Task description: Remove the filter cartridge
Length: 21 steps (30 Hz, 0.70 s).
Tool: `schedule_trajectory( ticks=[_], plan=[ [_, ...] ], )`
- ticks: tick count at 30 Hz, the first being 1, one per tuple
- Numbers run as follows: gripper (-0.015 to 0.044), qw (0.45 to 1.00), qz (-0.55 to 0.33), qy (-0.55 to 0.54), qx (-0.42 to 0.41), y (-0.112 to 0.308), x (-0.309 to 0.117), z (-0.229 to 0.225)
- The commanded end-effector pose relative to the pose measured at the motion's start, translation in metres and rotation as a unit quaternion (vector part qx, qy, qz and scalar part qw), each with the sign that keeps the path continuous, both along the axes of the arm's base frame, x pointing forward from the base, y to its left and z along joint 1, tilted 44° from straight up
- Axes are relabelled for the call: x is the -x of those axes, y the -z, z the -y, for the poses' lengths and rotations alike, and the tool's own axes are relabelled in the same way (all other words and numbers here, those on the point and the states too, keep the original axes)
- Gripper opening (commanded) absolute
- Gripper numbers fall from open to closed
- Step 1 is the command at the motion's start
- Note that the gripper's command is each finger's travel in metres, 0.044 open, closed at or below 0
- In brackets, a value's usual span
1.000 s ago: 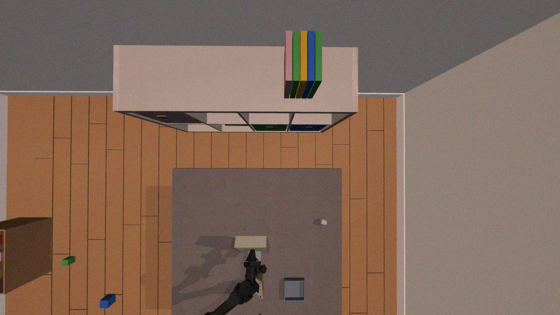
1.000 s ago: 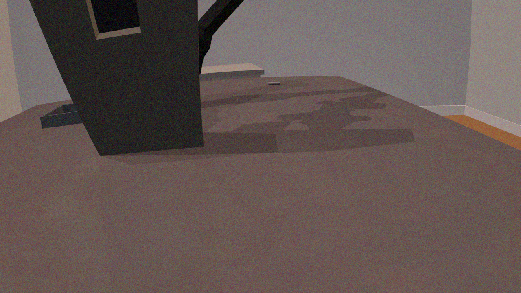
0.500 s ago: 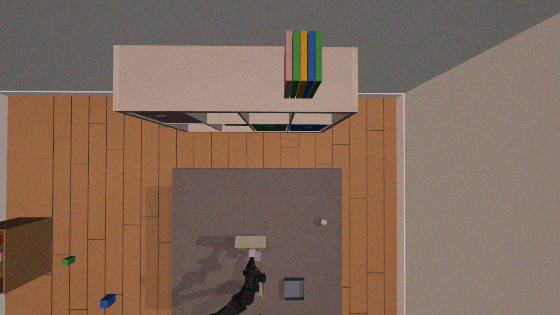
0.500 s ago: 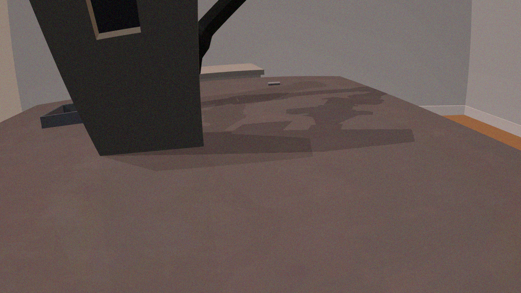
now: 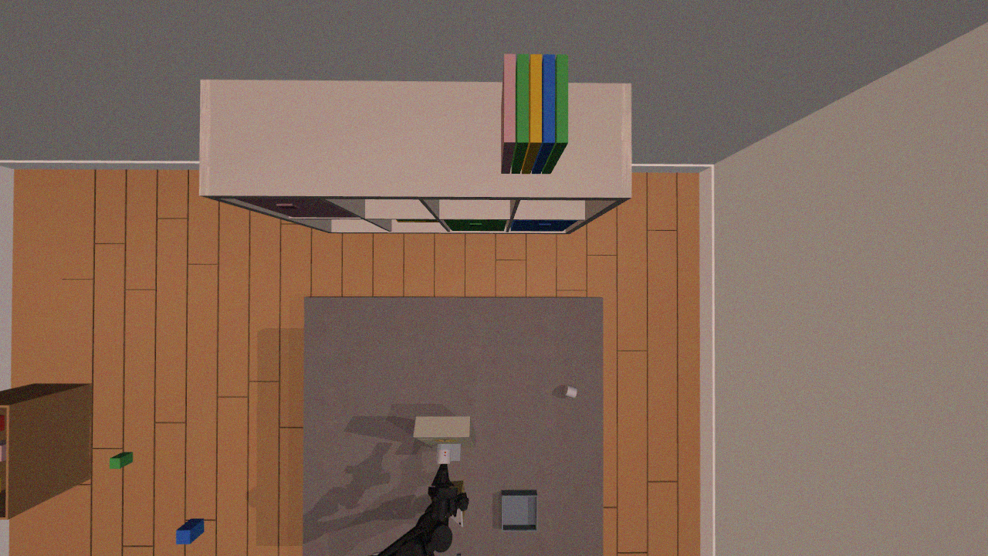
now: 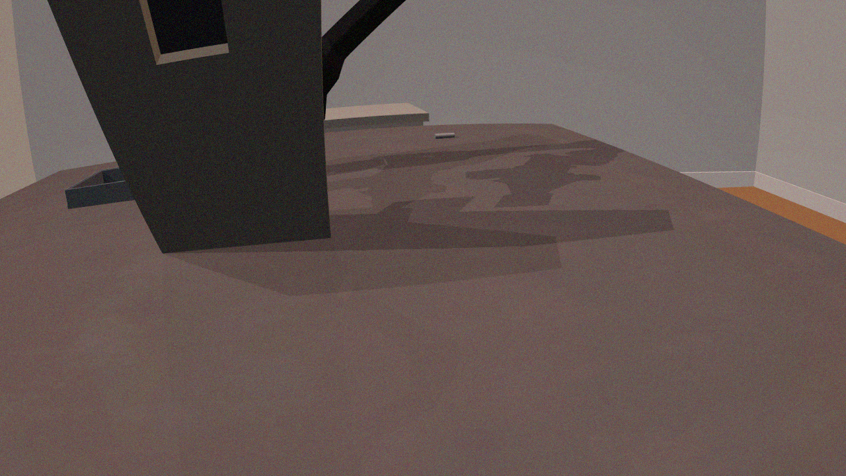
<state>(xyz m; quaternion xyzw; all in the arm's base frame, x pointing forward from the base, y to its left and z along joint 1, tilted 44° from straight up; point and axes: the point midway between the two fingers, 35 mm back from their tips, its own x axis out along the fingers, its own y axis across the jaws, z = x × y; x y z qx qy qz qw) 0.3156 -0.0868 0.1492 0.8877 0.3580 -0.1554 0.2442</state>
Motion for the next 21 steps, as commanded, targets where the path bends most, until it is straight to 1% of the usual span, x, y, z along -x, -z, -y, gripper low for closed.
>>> schedule_trajectory(
  ticks=[1, 18, 21],
  plan=[
    [0.0, 1.0, 0.001, -0.001, -0.001, 0.008, 0.008, -0.006],
    [0.0, 1.0, 0.0, -0.001, -0.001, 0.04, 0.04, -0.031],
    [0.0079, 1.0, -0.003, 0.0, -0.002, 0.037, 0.036, -0.028]
  ],
)
